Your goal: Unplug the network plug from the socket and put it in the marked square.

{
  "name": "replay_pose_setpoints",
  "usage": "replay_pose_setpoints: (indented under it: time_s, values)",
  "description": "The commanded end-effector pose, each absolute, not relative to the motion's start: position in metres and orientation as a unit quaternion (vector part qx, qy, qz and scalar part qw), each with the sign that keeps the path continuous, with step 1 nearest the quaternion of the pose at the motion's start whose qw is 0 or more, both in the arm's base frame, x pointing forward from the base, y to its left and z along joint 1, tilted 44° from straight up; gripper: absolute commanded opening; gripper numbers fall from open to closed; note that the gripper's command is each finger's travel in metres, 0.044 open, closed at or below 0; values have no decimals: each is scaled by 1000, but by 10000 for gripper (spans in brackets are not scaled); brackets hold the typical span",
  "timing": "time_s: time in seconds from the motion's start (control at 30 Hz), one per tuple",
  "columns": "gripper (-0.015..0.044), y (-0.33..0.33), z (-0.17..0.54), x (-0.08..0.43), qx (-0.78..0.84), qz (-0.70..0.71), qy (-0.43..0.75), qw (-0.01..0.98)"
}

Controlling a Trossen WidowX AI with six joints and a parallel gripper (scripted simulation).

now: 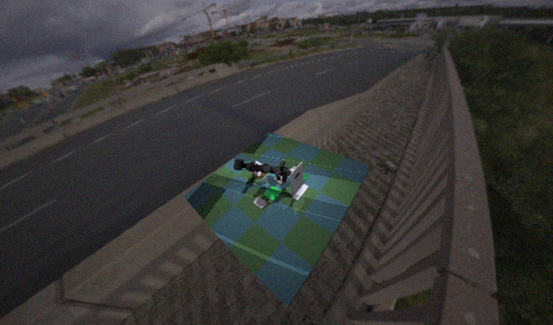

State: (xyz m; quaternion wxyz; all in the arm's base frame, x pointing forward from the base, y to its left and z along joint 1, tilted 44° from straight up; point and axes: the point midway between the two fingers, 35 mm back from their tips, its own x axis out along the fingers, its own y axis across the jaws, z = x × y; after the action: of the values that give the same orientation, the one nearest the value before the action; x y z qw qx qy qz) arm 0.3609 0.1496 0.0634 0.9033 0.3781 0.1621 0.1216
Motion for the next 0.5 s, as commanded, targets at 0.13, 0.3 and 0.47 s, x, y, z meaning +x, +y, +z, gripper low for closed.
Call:
replay_pose_setpoints:
  time_s: [0.13,0.3,0.47]
  values:
    - [0,147,63,354,376,120,163,904]
    - [0,147,63,351,376,120,163,904]
    - [0,146,63,348,376,120,163,904]
